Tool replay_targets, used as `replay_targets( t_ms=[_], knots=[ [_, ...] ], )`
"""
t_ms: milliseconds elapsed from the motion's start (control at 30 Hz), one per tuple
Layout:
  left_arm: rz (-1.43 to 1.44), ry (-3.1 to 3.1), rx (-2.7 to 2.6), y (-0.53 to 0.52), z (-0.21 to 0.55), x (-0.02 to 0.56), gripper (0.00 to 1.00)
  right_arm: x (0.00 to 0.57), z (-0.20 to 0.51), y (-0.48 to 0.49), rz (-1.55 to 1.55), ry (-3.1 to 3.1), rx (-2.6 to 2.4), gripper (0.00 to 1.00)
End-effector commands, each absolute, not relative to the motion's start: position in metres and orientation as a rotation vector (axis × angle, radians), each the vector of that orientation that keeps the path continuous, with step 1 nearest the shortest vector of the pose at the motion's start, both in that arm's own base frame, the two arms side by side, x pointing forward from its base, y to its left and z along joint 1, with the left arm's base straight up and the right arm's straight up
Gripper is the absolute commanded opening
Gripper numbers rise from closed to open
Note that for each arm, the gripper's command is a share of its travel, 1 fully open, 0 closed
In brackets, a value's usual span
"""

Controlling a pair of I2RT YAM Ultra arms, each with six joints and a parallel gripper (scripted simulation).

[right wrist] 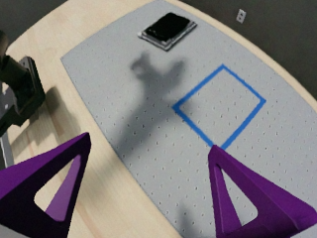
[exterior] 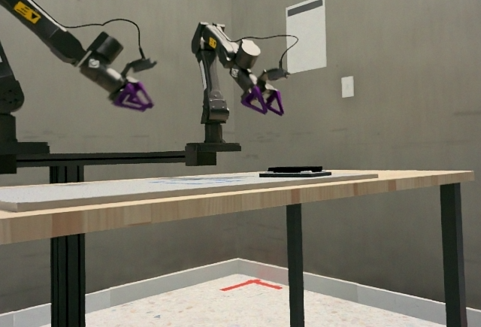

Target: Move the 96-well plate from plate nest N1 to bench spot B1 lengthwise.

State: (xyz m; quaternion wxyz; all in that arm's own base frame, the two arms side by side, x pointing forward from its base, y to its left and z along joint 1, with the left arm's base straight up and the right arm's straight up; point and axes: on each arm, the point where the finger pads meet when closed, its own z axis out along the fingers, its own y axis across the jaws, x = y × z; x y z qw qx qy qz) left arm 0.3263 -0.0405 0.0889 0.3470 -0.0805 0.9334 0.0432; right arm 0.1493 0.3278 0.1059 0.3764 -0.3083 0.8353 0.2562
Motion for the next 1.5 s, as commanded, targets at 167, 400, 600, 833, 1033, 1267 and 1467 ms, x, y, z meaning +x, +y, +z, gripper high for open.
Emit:
replay_targets(
  t_ms=[167,400,600,833,1033,1267,1467],
  knots=[
    [0.000,2.437,0.206,-0.062,0.057,0.389,1.00,0.229,0.189,0.412,0.842,1.681,-0.801,1.00],
    [-0.014,2.470,0.315,-0.066,0.037,0.407,1.00,0.250,0.199,0.418,0.833,1.621,-0.787,1.00],
    [-0.010,2.490,0.335,-0.064,0.026,0.419,1.00,0.251,0.191,0.419,0.829,1.647,-0.792,1.00],
    [-0.010,2.481,0.332,-0.065,0.030,0.420,1.00,0.251,0.191,0.419,0.829,1.647,-0.792,1.00],
    [-0.010,2.481,0.332,-0.065,0.030,0.420,1.00,0.249,0.190,0.416,0.823,1.650,-0.789,1.00],
    [-0.040,2.709,0.215,-0.064,0.002,0.396,1.00,0.244,0.183,0.399,0.793,1.702,-0.803,1.00],
    [-0.059,2.871,0.081,-0.069,-0.012,0.402,1.00,0.232,0.193,0.371,0.781,1.711,-0.795,1.00]
  ],
)
